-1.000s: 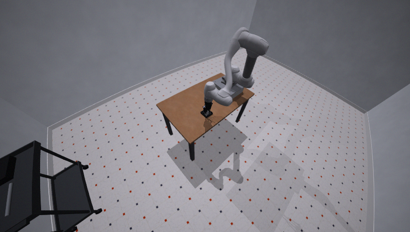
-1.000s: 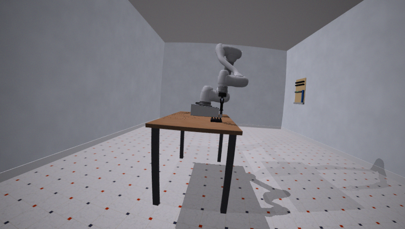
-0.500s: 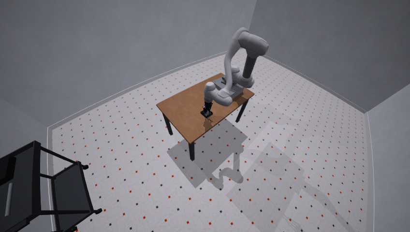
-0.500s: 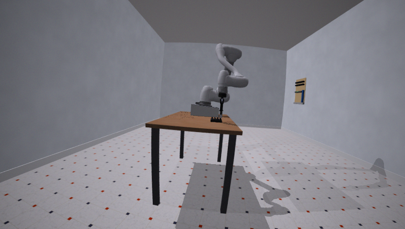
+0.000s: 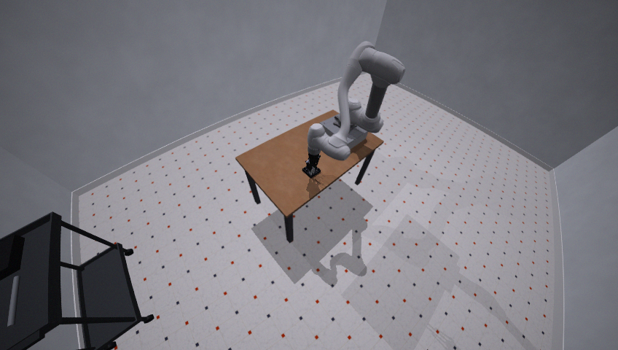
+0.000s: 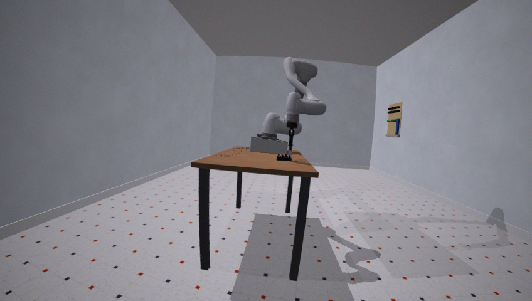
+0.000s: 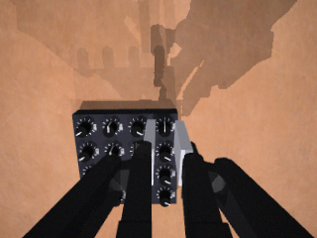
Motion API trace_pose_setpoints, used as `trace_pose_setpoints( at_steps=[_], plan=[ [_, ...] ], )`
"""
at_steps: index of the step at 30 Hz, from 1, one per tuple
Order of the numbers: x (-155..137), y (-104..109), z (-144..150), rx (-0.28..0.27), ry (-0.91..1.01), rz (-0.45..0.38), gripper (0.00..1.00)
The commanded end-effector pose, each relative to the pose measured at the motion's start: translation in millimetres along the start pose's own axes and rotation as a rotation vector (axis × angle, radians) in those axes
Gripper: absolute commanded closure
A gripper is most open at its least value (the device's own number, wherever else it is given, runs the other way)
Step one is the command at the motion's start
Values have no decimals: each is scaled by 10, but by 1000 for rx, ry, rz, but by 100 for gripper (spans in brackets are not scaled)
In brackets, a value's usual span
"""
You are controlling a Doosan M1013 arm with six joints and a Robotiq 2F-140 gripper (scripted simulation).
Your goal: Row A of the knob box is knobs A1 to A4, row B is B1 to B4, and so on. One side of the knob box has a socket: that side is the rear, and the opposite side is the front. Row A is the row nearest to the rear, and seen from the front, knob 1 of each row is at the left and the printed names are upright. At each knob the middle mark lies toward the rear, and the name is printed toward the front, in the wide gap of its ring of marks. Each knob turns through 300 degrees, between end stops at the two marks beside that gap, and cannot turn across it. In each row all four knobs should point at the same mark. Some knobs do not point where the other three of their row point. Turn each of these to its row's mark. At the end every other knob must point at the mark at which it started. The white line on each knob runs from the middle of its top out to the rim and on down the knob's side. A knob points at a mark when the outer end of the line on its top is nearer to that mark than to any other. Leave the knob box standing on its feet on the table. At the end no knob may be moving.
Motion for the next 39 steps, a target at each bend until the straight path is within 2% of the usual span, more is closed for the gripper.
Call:
trace_pose_setpoints(
  at_steps=[1,24,39],
  plan=[
    [0,1,0,0,0,0,88],
    [0,-4,0,0,0,0,88],
    [0,-95,0,0,0,0,88]
  ],
)
Point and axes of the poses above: the point where the finger pads meet when closed, its own y axis back along the fingers, its own z axis across the jaws, x = y × z, the point moved 10 cm from there along y, back along the fingers, and after that the axes turned 5 degrees about y, right-handed, at the moved point
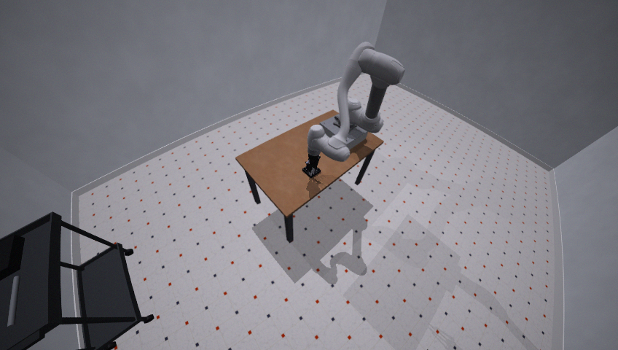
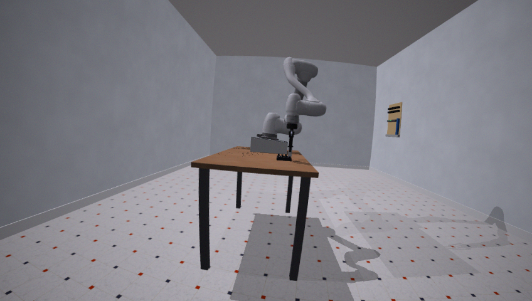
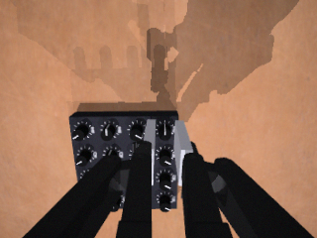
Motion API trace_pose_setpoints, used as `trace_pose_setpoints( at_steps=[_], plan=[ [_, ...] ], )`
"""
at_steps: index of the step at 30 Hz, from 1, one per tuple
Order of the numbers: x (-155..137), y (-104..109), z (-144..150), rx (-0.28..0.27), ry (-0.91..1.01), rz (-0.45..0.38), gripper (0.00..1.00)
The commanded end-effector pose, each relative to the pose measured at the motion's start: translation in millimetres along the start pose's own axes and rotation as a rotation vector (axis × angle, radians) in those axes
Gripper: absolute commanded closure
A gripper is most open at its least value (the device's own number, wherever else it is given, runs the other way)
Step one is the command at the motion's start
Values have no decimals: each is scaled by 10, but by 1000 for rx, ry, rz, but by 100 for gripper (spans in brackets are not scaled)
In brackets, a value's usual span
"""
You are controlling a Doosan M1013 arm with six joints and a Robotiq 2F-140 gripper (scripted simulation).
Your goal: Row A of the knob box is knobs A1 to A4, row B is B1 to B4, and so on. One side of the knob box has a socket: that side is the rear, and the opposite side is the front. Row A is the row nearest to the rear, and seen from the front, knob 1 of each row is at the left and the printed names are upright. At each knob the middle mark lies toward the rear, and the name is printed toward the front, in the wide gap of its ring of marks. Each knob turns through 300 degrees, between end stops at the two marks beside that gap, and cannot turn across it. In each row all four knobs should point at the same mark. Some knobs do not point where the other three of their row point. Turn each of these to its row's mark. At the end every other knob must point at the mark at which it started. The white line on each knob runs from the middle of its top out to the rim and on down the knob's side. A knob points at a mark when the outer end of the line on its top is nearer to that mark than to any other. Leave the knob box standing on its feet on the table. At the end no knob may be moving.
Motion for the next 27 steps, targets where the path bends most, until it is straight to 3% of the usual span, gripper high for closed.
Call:
trace_pose_setpoints(
  at_steps=[1,27],
  plan=[
    [0,-14,0,0,0,0,88],
    [0,-51,0,0,0,0,88]
  ],
)
Point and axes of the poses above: the point where the finger pads meet when closed, its own y axis back along the fingers, its own z axis across the jaws, x = y × z, the point moved 10 cm from there along y, back along the fingers, and after that the axes turned 5 degrees about y, right-handed, at the moved point
